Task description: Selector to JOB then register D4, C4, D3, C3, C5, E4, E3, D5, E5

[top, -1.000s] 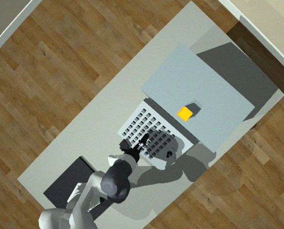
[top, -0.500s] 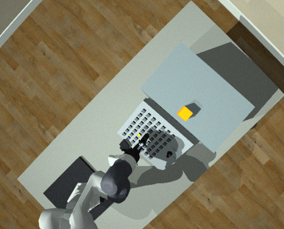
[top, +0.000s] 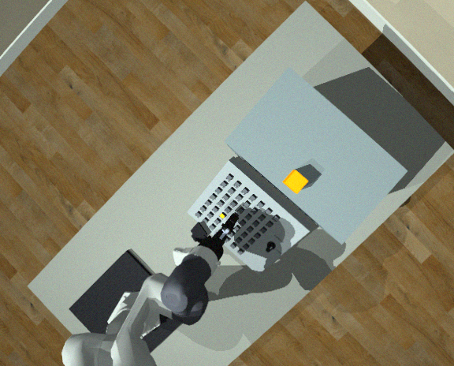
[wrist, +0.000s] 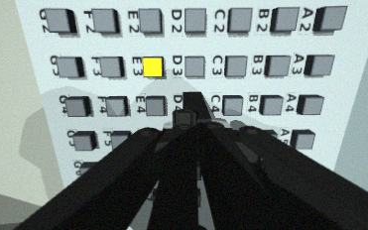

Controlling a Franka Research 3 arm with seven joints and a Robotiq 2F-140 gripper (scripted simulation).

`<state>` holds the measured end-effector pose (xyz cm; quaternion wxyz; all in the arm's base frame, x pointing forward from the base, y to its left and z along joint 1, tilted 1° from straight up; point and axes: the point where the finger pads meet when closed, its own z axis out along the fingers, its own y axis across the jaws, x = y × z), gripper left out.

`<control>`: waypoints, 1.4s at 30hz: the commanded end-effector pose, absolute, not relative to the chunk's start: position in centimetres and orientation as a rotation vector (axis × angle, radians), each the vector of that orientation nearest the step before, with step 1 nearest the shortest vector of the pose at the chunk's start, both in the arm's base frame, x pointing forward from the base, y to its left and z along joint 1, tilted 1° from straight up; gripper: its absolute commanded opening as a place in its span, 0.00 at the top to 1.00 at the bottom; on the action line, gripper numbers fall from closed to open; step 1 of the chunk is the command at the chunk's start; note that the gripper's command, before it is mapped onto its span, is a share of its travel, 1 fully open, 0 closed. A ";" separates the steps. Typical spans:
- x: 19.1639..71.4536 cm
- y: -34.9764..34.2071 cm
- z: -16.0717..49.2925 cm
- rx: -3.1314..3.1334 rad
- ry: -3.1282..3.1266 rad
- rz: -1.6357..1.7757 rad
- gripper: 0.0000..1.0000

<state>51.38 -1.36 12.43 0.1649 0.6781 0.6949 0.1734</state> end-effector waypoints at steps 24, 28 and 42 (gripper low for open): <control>51.5 -1.3 12.6 1.930 1.979 0.498 0.90; 51.3 -1.3 12.9 1.930 1.979 0.498 0.90; 50.5 -1.4 14.6 1.930 1.979 0.498 0.90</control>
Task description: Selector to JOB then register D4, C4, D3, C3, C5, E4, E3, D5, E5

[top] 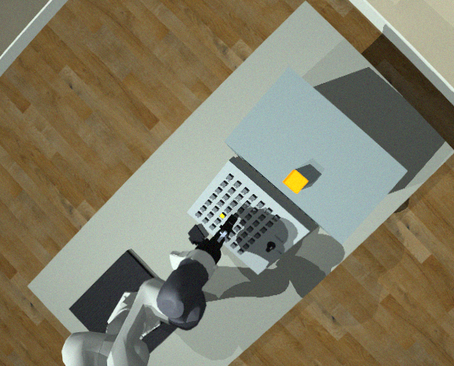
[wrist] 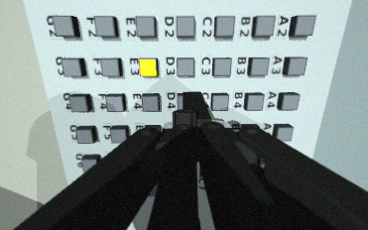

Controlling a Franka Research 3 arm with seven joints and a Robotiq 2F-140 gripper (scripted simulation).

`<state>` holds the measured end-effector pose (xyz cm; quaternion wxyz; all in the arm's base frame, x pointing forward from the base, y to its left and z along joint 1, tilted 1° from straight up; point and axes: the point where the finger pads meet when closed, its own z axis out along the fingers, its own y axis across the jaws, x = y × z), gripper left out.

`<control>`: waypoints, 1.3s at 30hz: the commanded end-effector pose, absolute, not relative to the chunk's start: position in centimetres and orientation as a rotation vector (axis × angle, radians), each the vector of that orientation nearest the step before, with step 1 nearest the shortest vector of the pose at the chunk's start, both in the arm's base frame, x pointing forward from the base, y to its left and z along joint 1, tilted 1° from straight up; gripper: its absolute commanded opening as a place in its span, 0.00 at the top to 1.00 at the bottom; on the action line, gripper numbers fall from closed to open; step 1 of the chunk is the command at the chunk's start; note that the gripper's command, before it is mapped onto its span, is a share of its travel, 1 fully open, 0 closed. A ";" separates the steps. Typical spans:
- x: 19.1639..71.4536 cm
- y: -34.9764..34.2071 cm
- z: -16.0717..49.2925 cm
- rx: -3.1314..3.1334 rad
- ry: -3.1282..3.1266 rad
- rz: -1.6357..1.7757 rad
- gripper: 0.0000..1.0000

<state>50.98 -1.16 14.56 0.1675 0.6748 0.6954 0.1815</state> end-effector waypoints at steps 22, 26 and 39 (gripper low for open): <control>50.0 -3.8 15.7 2.174 1.760 0.557 0.90; 50.0 -4.9 15.8 2.282 1.647 0.583 0.90; 50.0 -8.1 16.2 2.561 1.292 0.648 0.90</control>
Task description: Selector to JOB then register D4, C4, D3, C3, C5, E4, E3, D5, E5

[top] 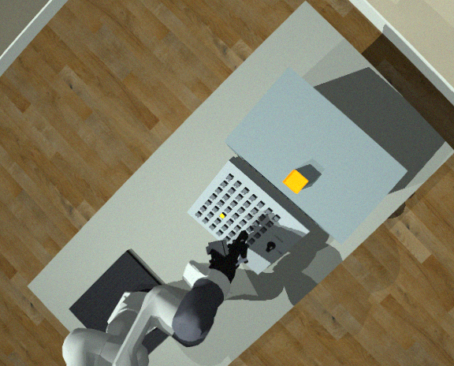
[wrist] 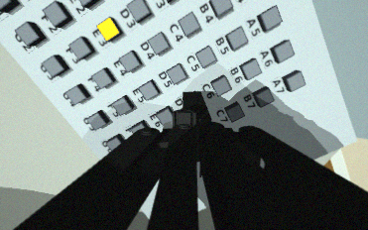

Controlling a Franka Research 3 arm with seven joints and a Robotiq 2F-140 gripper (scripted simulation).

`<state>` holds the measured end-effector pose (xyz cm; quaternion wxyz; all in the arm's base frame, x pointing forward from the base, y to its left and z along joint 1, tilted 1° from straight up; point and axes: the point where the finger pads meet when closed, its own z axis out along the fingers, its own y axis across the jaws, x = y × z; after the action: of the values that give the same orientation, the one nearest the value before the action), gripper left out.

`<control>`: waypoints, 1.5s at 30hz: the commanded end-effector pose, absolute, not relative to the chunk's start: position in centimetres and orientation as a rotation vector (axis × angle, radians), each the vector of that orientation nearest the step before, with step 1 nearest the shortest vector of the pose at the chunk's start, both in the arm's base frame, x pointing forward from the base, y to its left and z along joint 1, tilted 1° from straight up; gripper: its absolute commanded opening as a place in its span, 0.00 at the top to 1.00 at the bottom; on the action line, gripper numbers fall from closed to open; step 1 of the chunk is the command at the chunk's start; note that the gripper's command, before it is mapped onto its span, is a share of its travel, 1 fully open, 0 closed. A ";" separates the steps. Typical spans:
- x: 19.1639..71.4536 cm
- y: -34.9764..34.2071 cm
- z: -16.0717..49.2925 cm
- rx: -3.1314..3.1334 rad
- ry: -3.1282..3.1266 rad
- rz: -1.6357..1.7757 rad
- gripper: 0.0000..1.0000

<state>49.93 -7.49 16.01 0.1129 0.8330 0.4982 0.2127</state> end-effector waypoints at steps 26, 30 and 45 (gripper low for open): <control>49.9 -14.4 16.9 2.958 0.468 0.739 0.90; 49.9 -15.4 17.0 2.999 0.327 0.748 0.90; 49.9 -17.4 17.2 3.061 0.038 0.761 0.60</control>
<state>50.00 -17.40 17.29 0.0002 0.9689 0.0391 0.2443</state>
